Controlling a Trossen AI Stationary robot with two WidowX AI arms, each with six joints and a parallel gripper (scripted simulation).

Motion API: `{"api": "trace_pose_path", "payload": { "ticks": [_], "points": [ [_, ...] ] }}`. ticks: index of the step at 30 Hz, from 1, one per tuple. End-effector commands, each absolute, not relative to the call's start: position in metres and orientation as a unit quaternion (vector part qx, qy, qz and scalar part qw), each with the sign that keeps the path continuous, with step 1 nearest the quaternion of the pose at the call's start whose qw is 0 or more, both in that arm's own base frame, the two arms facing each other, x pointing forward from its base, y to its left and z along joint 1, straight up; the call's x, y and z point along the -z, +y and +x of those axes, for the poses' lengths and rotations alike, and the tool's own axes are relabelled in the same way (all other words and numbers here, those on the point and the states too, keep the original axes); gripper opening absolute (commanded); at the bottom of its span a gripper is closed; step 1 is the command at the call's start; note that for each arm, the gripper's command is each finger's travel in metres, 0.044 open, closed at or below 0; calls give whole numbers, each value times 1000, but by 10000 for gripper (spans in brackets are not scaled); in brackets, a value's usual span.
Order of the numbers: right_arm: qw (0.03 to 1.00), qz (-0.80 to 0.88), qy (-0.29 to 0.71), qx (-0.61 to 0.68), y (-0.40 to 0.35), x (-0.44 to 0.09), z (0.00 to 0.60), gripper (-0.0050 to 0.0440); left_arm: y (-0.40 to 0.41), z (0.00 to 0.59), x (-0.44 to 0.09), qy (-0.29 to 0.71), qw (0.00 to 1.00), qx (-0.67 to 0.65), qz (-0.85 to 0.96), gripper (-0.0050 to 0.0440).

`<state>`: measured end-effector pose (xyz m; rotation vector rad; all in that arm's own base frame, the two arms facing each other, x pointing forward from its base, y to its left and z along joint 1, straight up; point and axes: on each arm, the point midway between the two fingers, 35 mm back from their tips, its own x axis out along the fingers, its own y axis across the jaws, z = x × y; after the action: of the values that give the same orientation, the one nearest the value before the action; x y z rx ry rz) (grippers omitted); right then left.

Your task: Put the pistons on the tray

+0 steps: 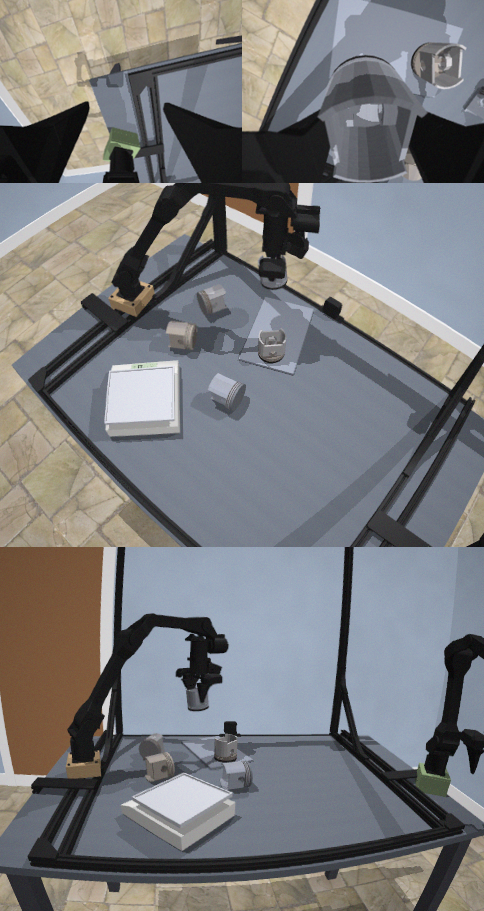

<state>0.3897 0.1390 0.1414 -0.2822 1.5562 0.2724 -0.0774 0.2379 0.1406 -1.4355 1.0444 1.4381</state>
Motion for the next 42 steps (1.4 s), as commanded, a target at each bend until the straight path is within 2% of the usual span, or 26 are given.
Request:
{"api": "trace_pose_path", "payload": {
  "ticks": [1,24,42],
  "points": [
    [698,-106,700,-105,144,-143,393,158,238,-77,-141,416,416,-572,-572,440],
    [697,83,709,63,144,-143,393,158,238,-77,-141,416,416,-572,-572,440],
    [662,238,682,201,144,-143,393,158,238,-77,-141,416,416,-572,-572,440]
  ]
}}
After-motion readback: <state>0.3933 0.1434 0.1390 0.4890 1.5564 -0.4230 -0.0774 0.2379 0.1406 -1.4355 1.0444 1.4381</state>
